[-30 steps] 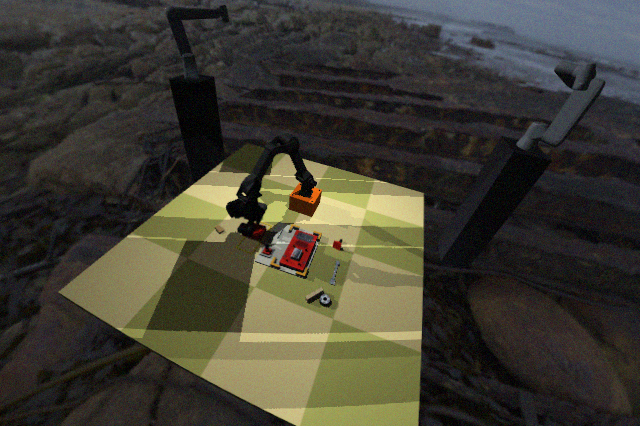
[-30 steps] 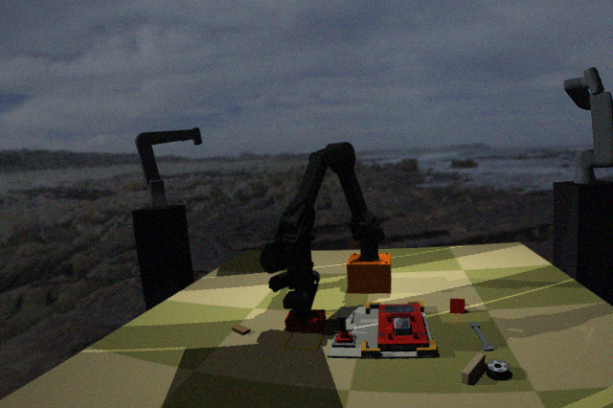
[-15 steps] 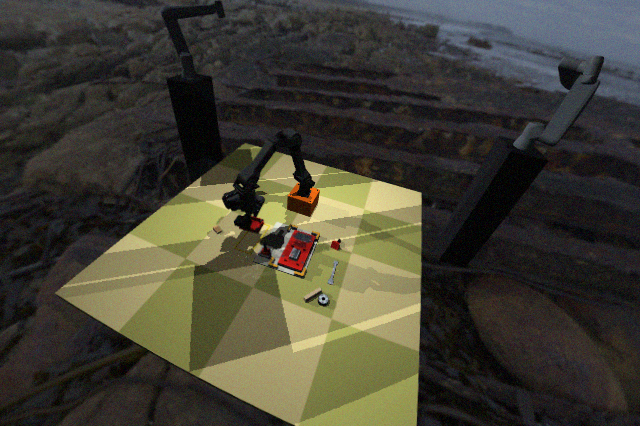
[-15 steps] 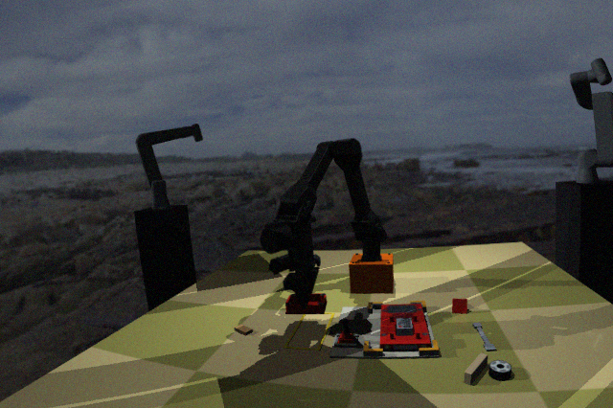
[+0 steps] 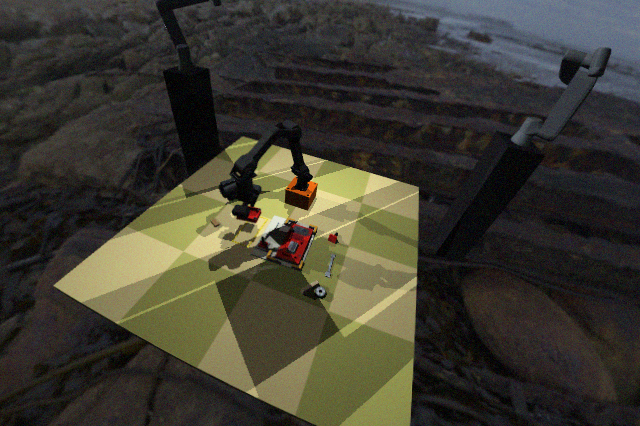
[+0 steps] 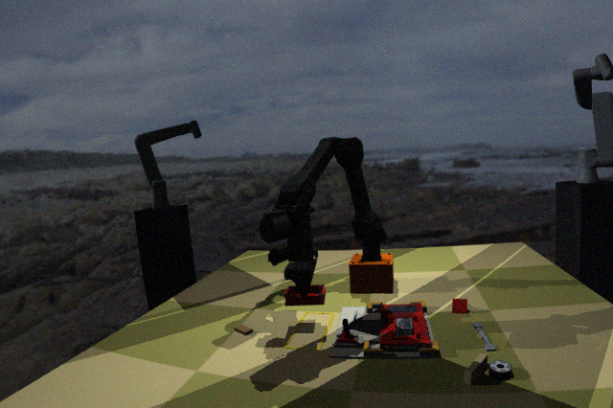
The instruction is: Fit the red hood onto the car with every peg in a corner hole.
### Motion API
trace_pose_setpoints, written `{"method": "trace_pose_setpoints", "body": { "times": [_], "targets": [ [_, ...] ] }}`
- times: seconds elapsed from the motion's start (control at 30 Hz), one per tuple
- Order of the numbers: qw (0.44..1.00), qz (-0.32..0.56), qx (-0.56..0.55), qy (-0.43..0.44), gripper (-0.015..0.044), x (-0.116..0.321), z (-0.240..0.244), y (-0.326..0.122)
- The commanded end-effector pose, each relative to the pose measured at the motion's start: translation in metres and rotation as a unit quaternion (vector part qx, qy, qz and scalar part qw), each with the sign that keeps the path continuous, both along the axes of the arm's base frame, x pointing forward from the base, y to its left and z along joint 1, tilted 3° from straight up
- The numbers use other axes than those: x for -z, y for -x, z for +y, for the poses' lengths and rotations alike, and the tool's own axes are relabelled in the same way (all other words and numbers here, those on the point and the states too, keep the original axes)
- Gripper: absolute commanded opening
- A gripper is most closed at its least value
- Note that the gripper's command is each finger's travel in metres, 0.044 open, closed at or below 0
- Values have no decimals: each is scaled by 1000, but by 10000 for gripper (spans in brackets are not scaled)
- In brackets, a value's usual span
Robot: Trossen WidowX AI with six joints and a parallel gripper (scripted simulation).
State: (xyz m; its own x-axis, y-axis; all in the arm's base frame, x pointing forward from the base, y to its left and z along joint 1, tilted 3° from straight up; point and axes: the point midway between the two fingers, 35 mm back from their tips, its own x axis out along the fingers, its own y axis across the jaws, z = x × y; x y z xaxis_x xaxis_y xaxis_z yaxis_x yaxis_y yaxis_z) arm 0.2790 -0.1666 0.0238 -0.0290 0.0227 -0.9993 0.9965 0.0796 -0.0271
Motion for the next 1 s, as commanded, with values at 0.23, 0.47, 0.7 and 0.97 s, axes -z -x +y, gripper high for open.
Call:
{"method": "trace_pose_setpoints", "body": {
  "times": [0.23,0.47,0.7,0.97],
  "targets": [
    [990,-4,-141,-3,0,0,-1,-3],
    [972,-6,-234,-5,0,0,-1,-5],
    [946,-8,-325,-7,0,0,-2,-6],
    [905,-10,-425,-9,0,-1,-2,-8]
  ]
}}
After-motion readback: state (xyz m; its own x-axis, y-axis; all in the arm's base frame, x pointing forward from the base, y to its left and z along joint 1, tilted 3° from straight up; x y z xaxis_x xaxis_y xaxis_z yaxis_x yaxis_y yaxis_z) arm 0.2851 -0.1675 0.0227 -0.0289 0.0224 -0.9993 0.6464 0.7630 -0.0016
